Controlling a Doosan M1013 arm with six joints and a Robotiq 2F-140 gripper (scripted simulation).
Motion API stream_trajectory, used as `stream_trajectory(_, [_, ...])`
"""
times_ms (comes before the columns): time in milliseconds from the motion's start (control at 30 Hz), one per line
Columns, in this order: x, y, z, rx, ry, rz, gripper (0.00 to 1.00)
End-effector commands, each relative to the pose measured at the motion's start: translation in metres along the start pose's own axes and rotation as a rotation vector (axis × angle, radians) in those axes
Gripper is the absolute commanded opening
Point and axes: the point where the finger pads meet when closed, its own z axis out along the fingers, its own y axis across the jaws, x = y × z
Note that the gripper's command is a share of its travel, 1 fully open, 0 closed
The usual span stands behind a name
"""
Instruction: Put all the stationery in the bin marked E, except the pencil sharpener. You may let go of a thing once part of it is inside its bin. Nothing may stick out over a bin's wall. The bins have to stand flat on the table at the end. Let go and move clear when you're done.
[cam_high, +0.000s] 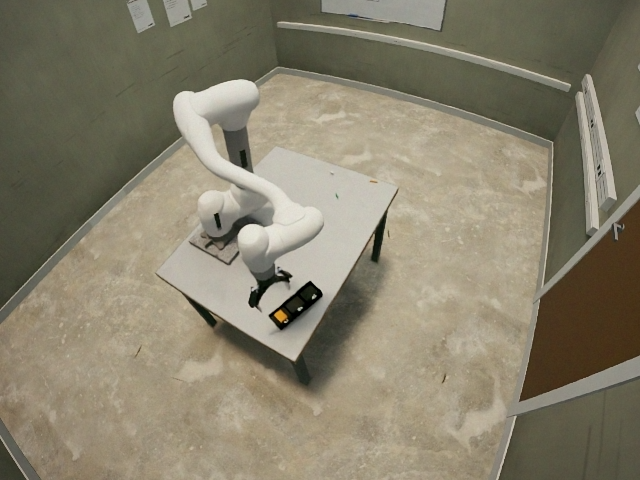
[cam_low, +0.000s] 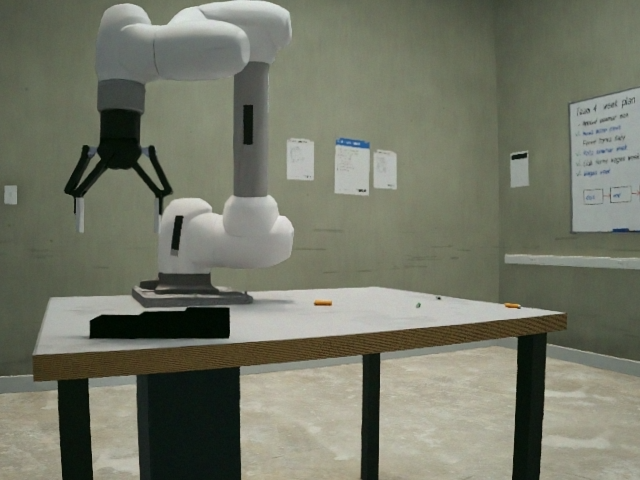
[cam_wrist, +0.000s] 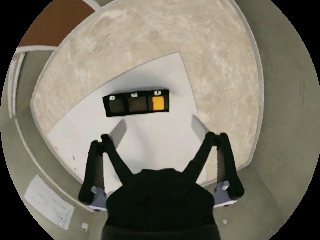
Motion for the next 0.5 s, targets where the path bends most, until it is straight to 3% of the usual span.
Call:
stream_trajectory(0, [0.0, 0.0, -0.0125, 0.0, 0.0, 0.0, 1.0])
stream_trajectory(467, [0.0, 0.0, -0.0199, 0.0, 0.0, 0.0, 1.0])
